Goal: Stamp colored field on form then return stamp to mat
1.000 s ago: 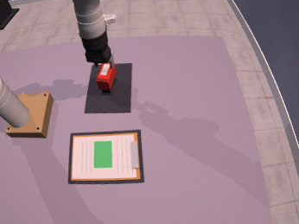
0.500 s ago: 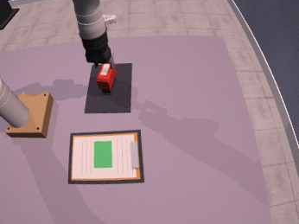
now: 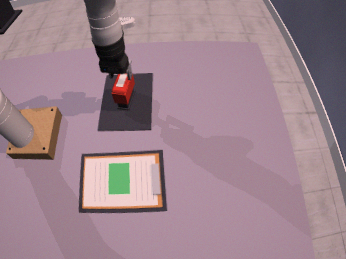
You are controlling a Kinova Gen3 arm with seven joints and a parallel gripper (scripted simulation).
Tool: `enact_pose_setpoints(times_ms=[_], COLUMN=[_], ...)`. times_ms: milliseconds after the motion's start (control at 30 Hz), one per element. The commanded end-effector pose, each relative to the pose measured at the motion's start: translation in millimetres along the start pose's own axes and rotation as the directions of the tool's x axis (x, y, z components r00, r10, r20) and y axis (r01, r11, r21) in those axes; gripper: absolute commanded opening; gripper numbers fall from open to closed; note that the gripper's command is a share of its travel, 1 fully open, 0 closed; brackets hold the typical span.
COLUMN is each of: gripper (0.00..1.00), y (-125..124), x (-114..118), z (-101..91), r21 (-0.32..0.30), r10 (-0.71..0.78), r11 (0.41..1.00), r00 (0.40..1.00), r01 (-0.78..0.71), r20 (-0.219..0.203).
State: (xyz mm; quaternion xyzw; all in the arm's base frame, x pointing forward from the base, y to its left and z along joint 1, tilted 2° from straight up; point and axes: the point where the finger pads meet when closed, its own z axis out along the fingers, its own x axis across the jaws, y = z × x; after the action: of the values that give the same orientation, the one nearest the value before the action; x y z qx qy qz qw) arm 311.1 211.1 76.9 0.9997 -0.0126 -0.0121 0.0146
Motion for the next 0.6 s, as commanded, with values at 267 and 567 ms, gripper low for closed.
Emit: enact_pose_setpoints(times_ms=[267, 567], gripper=[1.0, 1.0], y=[-1.0, -1.0], x=[0.0, 0.1], z=[2.9, 4.3], r21=[0.004, 0.004], r10=[0.001, 0.001], r11=[1.0, 1.0], r00=[1.0, 1.0], r01=[-0.001, -0.001], r20=[-0.001, -0.001])
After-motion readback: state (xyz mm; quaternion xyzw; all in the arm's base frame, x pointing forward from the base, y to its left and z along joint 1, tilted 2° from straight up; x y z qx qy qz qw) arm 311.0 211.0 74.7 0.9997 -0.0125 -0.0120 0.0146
